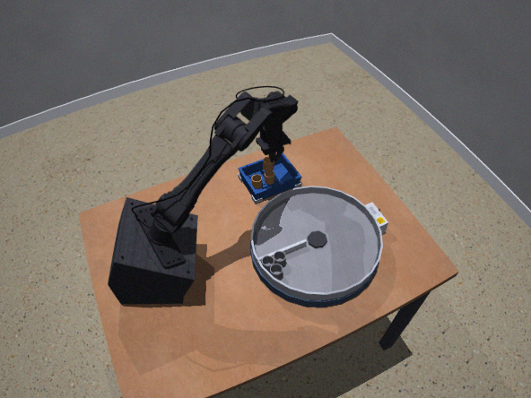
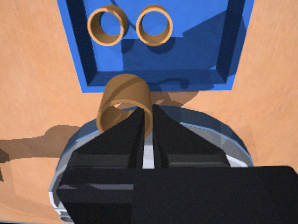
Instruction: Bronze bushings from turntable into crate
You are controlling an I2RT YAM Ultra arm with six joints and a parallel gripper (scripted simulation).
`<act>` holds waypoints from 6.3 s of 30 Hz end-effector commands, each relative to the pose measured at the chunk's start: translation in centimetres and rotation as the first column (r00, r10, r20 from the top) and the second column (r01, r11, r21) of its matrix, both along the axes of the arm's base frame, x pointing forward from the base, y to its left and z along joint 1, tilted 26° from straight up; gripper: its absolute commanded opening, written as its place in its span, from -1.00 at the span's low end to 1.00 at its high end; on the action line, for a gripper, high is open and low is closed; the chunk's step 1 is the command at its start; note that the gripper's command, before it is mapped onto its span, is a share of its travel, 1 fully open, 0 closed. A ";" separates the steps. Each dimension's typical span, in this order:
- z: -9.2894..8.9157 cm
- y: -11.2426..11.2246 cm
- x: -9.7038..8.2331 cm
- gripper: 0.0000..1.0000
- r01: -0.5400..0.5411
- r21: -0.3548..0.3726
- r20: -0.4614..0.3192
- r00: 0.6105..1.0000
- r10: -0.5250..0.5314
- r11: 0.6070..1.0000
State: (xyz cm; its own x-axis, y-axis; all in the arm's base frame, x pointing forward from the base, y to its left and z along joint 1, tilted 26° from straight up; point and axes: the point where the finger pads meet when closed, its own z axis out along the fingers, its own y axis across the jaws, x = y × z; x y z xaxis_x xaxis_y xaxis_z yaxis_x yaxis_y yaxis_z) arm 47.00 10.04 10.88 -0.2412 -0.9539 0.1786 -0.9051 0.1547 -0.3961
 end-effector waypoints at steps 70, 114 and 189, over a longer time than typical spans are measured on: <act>-2.7 -0.4 2.8 -1.00 -0.035 0.029 0.062 0.998 0.033 0.999; -3.0 -0.4 3.0 -1.00 -0.035 0.029 0.065 0.997 0.033 0.999; -6.9 -1.7 4.7 -1.00 -0.032 0.027 0.062 0.998 0.030 0.999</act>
